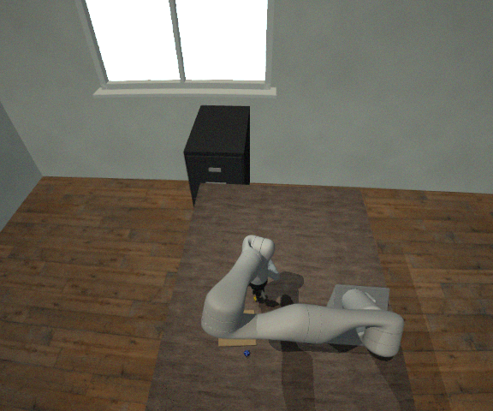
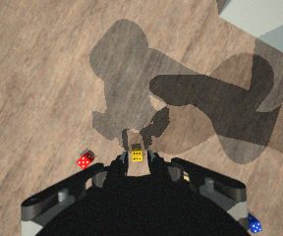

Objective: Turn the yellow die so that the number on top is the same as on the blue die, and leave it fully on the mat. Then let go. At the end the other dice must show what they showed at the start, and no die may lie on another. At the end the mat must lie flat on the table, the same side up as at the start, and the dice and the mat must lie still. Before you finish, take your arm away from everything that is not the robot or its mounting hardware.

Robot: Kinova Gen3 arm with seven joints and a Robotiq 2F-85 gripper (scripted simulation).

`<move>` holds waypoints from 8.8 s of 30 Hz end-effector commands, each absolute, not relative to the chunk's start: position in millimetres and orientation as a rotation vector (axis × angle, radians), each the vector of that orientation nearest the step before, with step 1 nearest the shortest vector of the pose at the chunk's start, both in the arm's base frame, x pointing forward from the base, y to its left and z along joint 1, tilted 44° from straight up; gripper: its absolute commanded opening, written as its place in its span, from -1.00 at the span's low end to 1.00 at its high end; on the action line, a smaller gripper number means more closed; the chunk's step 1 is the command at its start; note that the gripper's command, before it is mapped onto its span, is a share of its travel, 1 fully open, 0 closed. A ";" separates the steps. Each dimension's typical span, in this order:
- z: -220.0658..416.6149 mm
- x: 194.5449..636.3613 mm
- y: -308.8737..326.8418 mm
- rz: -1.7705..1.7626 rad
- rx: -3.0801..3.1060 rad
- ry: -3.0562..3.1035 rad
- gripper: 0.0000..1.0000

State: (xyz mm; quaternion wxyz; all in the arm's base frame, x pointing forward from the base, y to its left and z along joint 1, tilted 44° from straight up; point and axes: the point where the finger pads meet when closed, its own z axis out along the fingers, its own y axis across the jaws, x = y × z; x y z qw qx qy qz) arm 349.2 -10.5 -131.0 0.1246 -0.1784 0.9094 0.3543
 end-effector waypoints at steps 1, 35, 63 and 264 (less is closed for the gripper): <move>-132.9 350.2 -9.9 1.025 -0.523 2.649 -0.39; -132.9 350.2 -9.9 1.025 -0.523 2.649 -0.39; -133.5 351.5 -10.7 1.025 -0.523 2.649 -0.39; -80.8 345.1 -61.7 1.025 -0.523 2.649 -0.78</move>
